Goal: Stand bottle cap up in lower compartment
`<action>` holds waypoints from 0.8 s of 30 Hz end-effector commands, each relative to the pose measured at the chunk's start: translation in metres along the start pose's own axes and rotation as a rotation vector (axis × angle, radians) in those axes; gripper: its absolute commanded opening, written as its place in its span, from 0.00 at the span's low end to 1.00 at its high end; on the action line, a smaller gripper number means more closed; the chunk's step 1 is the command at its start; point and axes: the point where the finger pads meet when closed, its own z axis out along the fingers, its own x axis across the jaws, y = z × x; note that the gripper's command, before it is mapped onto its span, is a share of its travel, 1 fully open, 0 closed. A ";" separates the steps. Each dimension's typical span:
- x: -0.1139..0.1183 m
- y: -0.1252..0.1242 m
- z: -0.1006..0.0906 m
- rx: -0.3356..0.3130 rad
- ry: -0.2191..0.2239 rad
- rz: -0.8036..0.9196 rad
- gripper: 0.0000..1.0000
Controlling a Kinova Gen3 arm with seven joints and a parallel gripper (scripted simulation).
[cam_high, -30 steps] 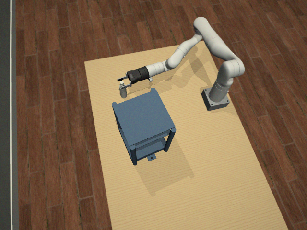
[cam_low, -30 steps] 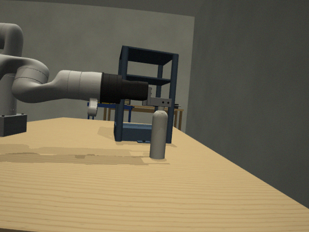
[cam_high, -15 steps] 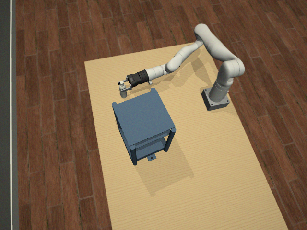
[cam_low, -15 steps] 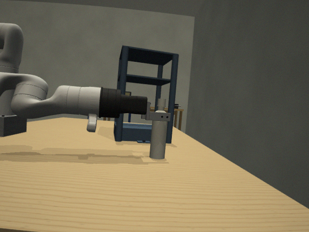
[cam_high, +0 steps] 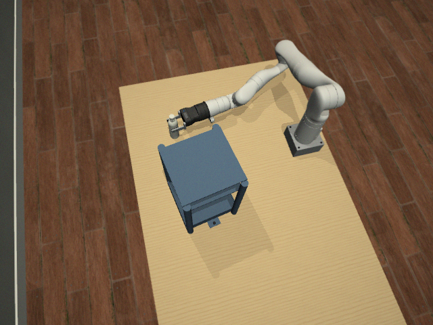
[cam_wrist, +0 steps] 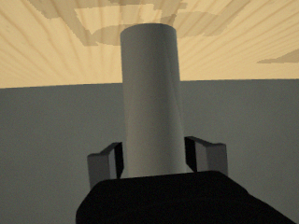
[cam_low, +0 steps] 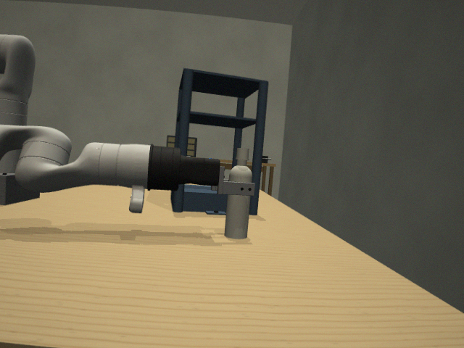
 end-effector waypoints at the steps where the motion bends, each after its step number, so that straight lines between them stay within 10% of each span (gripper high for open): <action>1: -0.001 -0.005 0.000 -0.001 -0.002 0.012 1.00; 24: -0.001 -0.009 0.000 -0.001 -0.002 0.012 1.00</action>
